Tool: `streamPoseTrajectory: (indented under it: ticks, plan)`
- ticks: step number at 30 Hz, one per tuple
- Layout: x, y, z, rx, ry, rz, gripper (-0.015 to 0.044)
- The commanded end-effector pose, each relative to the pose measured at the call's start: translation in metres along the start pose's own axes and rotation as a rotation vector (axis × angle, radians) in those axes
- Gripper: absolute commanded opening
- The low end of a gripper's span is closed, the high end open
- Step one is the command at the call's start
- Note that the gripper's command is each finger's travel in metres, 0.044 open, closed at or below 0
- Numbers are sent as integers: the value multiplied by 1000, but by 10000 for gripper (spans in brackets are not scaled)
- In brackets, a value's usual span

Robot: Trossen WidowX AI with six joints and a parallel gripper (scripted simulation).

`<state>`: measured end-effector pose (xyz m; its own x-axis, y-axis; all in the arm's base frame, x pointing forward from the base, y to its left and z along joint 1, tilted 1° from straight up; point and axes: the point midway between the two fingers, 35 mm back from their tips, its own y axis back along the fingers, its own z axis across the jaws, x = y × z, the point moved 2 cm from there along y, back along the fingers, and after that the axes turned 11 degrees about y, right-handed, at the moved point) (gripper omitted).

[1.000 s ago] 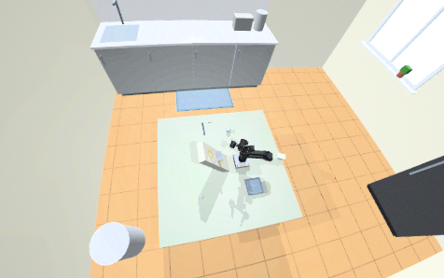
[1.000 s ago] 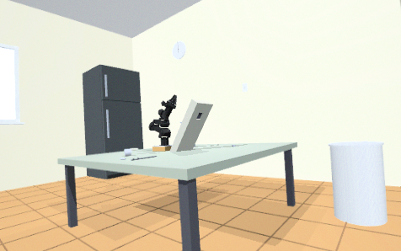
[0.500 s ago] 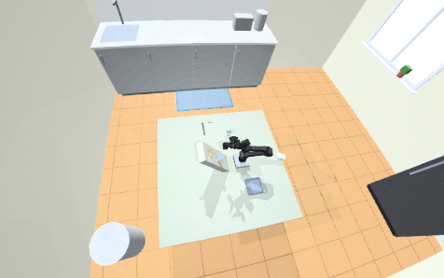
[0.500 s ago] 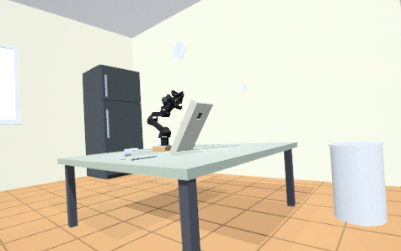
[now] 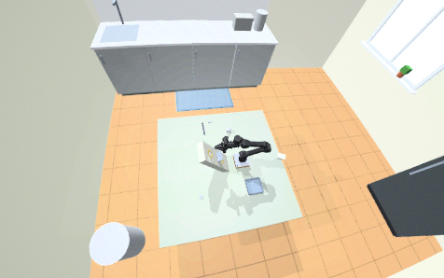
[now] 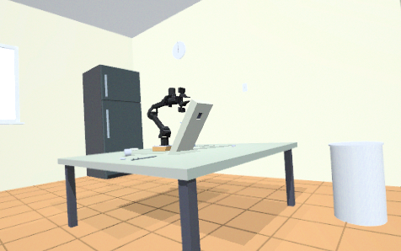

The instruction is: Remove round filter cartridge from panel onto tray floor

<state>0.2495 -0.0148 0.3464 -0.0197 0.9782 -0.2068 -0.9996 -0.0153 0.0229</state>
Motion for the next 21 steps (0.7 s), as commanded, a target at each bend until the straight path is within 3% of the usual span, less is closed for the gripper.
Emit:
streamPoseTrajectory:
  ticks: [1, 21]
  plan:
    - [14, 4, -35, 554, -200, 53, 109]
    - [14, 2, -36, 560, -201, 53, 109]
